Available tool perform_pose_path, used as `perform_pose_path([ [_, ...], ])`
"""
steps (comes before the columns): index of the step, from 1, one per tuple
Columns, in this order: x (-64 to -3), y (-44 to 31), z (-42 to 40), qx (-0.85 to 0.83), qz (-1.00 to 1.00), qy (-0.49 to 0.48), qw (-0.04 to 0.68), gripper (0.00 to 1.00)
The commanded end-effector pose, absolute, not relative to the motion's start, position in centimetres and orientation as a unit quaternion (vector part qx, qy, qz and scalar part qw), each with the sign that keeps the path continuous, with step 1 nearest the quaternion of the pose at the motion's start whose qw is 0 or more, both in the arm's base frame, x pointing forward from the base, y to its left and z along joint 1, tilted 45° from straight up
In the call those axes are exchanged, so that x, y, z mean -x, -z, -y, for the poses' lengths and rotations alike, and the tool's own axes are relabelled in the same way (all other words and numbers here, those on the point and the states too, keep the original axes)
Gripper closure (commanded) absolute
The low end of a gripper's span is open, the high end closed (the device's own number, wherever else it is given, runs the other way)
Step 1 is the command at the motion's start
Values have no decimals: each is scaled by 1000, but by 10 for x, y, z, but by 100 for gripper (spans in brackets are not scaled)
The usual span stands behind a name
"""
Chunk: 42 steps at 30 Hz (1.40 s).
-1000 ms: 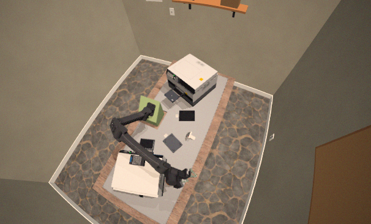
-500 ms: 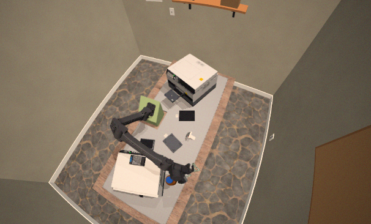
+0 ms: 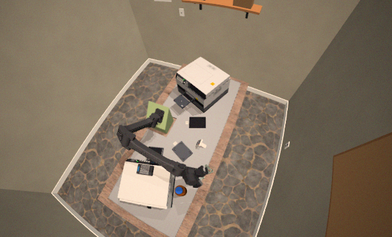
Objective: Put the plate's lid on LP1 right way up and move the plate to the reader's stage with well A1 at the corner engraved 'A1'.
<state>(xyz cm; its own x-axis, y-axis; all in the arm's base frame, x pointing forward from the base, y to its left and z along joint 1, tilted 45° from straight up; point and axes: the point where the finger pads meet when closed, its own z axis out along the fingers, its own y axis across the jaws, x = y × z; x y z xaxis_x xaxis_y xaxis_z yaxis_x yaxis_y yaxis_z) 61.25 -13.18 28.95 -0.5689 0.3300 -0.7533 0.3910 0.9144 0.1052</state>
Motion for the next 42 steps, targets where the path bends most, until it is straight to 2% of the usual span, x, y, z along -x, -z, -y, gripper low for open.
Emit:
perform_pose_path([
  [1,-616,-308,128,-212,-876,35,431,0],
  [10,-606,-275,85,-202,-877,28,435,0],
  [12,-604,-268,84,-199,-896,30,396,0],
  [14,-604,-268,84,-199,-896,30,396,0],
  [17,-602,-264,87,-202,-912,34,356,0],
  [28,-582,-236,44,-198,-904,30,377,0],
  [31,-581,-232,43,-197,-912,35,357,0],
  [35,-577,-220,47,-191,-935,52,295,0],
  [42,-557,-203,17,-190,-929,44,313,0],
])
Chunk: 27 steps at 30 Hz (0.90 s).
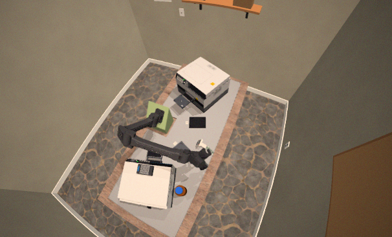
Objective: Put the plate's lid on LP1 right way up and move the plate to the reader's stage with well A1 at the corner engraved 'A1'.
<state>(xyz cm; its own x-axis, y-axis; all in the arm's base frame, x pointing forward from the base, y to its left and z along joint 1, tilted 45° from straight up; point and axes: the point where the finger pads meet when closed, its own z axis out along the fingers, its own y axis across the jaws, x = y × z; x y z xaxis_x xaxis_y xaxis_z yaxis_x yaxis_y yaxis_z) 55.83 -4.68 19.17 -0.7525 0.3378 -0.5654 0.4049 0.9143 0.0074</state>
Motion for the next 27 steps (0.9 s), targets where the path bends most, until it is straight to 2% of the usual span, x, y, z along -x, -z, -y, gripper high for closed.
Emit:
perform_pose_path([
  [1,-555,-202,13,-190,-929,43,315,0],
  [6,-551,-197,7,-192,-927,42,320,0],
  [11,-544,-180,8,-176,-952,72,238,0],
  [23,-514,-160,-21,-183,-945,64,262,0],
  [27,-507,-149,-20,-162,-962,102,195,0],
])
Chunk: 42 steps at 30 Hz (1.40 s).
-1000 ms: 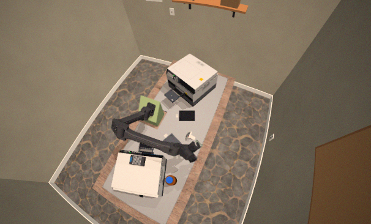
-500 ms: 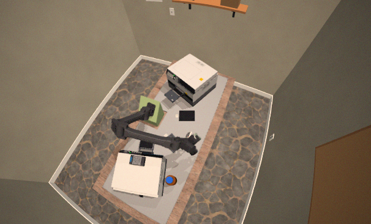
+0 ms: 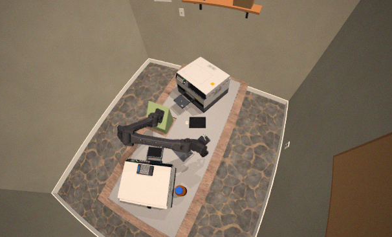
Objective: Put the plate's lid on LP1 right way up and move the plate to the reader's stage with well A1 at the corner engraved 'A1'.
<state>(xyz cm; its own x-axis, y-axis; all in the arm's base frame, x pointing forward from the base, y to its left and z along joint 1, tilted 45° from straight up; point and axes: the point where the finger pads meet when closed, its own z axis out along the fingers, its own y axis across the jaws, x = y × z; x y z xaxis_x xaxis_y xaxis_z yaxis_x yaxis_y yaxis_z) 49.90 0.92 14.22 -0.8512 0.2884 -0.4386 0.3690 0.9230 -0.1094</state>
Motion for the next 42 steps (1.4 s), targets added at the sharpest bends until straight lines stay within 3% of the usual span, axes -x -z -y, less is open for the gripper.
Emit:
perform_pose_path([
  [1,-506,-146,-27,-154,-965,104,186,0],
  [13,-472,-127,-44,-171,-958,94,209,0],
  [18,-460,-114,-57,-126,-972,143,139,0],
  [30,-424,-98,-61,-155,-966,131,161,0],
  [35,-407,-87,-78,-99,-972,189,98,0],
  [42,-380,-79,-73,-129,-970,173,116,0],
])
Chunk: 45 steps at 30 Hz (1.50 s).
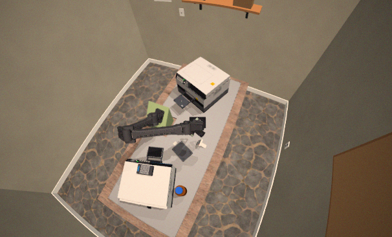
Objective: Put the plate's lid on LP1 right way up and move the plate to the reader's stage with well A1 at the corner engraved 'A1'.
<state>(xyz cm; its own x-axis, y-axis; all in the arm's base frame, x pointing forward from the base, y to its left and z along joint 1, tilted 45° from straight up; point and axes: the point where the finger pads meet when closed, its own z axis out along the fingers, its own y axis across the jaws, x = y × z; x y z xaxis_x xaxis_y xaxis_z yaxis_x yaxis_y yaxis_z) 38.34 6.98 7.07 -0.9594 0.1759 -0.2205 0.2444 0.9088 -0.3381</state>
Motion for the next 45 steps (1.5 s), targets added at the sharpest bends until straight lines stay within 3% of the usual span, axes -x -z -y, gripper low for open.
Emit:
perform_pose_path([
  [1,-377,-77,-74,-129,-970,173,116,0],
  [8,-359,-68,-83,-73,-966,240,63,0],
  [15,-330,-61,-80,-98,-967,221,79,0],
  [20,-310,-56,-86,-44,-954,293,41,0],
  [28,-287,-52,-77,-69,-958,272,54,0],
  [33,-266,-49,-79,-10,-937,348,25,0],
  [45,-224,-48,-66,7,-927,375,17,0],
])
